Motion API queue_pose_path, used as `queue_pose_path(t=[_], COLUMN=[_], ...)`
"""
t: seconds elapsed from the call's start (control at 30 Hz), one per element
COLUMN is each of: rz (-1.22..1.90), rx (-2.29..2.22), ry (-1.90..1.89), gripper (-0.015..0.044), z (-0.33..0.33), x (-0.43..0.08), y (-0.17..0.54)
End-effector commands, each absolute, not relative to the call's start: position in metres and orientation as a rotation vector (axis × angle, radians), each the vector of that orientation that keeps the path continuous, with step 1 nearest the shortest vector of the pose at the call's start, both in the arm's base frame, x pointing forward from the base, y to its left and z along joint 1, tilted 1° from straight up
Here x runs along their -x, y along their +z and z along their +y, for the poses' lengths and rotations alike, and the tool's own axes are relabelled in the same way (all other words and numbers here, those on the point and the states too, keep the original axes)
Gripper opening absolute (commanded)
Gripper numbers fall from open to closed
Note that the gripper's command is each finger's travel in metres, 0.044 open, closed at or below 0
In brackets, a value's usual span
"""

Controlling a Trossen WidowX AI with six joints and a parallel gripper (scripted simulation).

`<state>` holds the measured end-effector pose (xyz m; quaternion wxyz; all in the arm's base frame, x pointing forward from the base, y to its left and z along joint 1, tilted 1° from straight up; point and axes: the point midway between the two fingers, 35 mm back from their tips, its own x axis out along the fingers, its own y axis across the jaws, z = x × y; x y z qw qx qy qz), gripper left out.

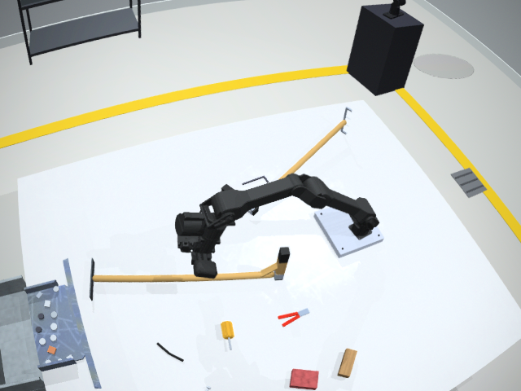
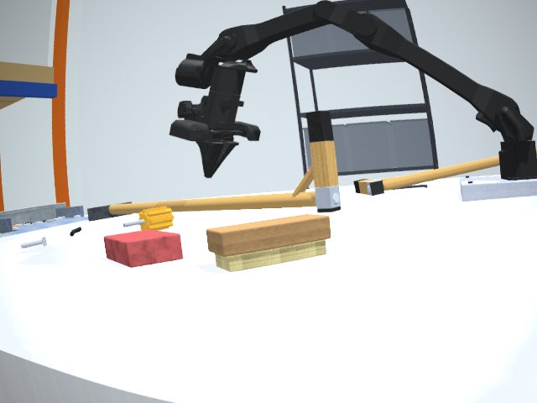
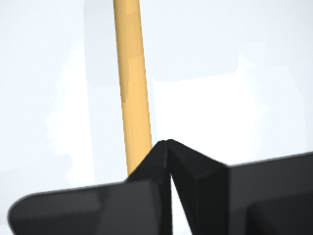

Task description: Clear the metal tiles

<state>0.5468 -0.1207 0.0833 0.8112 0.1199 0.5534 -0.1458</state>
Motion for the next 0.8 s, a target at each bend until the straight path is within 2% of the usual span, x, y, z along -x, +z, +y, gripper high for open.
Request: queue_pose_path(t=[0.0,0.47,0.77], rz=[1.174,1.096,1.096], rx=[-0.253,-0.241,-0.235], ry=[-0.309,-0.312,-0.308], gripper=[0.0000,0.0000,0.0000], z=[-0.121,-0.157,-0.158], x=[-0.546,-0.531,-0.533], y=[0.091,0.143,0.136])
